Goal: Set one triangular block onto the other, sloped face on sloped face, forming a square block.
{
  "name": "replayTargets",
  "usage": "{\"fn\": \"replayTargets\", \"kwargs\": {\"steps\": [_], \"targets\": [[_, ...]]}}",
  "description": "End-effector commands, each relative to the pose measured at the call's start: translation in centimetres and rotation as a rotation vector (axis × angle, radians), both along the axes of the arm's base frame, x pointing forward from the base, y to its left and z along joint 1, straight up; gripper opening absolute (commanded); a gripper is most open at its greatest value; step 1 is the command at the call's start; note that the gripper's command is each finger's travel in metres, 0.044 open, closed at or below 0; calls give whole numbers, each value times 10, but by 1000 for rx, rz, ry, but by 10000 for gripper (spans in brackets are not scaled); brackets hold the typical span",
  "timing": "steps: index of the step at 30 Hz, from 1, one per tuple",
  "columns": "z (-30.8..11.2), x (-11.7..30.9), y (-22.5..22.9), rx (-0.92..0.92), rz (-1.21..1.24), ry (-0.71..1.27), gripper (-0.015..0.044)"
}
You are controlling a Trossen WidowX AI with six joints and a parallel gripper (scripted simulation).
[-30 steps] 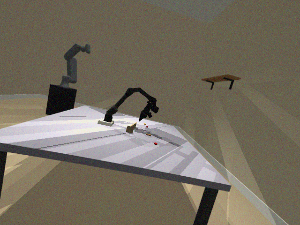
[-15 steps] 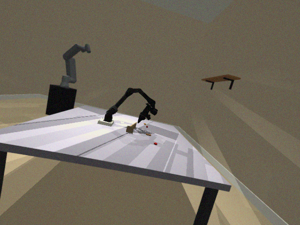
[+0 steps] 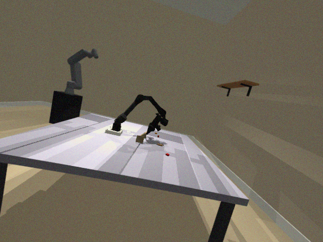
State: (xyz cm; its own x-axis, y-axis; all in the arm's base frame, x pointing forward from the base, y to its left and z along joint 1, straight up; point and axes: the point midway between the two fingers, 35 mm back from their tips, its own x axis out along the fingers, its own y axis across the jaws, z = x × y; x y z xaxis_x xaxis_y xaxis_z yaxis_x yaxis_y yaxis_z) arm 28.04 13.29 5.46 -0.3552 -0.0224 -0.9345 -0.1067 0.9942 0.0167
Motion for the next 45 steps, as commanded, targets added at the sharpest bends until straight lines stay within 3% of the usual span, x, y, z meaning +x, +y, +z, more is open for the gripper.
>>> {"fn": "replayTargets", "kwargs": {"steps": [1,22,27,36,45], "targets": [[-8,-5,-1,0,-4,12,440],[-35,-21,-7,-9,-2,35,440],[-35,-21,-7,-9,-2,35,309],[-35,-21,-7,-9,-2,35,249],[-31,-20,-7,-9,1,33,12]]}}
